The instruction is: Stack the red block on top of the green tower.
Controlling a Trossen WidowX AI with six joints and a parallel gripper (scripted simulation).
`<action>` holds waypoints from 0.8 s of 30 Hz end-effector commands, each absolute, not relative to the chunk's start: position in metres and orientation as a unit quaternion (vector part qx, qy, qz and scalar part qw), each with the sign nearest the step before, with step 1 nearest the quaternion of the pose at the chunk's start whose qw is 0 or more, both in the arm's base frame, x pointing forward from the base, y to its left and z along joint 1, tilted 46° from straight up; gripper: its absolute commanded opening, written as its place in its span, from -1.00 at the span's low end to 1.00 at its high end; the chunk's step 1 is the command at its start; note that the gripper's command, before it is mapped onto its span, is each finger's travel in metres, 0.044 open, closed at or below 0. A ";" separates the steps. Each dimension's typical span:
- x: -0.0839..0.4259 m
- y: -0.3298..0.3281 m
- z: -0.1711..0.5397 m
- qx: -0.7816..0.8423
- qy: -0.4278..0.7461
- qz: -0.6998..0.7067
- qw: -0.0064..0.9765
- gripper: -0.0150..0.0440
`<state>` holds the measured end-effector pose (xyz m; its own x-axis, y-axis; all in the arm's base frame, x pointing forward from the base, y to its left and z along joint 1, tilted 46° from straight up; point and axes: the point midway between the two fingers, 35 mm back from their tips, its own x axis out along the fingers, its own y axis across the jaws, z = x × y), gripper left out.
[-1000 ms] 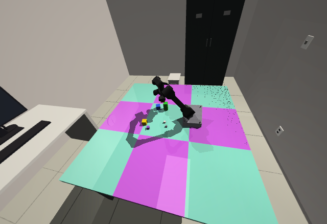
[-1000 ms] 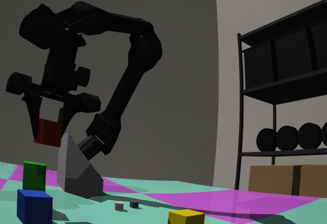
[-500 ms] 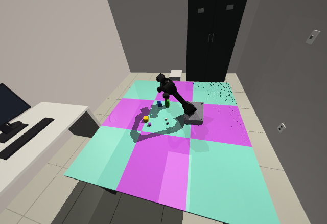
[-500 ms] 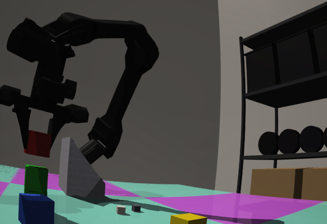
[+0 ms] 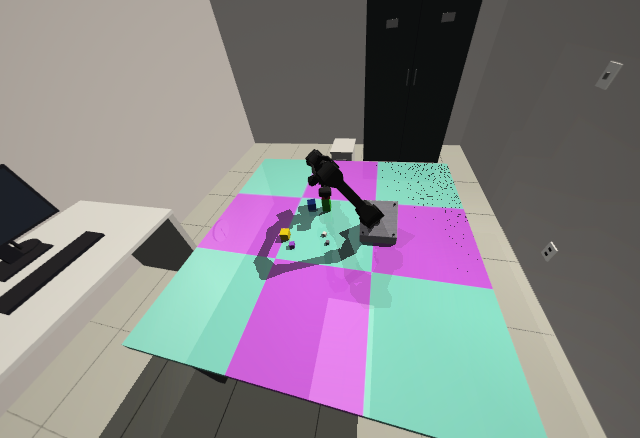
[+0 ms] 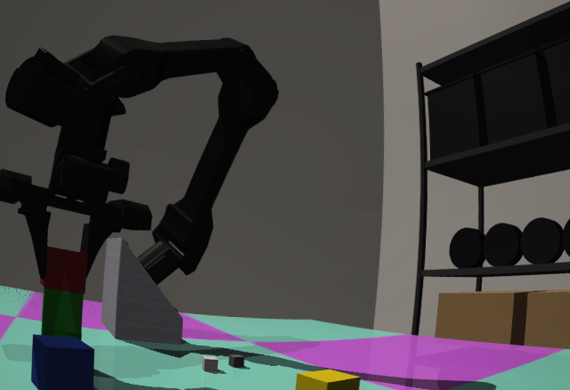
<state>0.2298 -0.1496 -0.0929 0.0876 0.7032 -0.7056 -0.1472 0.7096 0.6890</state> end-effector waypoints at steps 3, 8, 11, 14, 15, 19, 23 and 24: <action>0.230 -0.149 -0.093 0.232 0.602 0.303 0.701 -0.49; 0.230 -0.149 -0.093 0.232 0.602 0.303 0.701 -0.49; 0.230 -0.149 -0.093 0.232 0.602 0.303 0.701 -0.49; 0.230 -0.149 -0.093 0.232 0.602 0.303 0.701 -0.49; 0.230 -0.149 -0.093 0.232 0.602 0.303 0.701 -0.49; 0.230 -0.149 -0.093 0.230 0.603 0.303 0.701 -0.40; 0.230 -0.149 -0.093 0.230 0.603 0.303 0.701 -0.05; 0.230 -0.149 -0.093 0.230 0.603 0.303 0.701 0.04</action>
<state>0.2300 -0.1496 -0.0933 0.0888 0.7026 -0.7061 -0.1473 0.7103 0.6883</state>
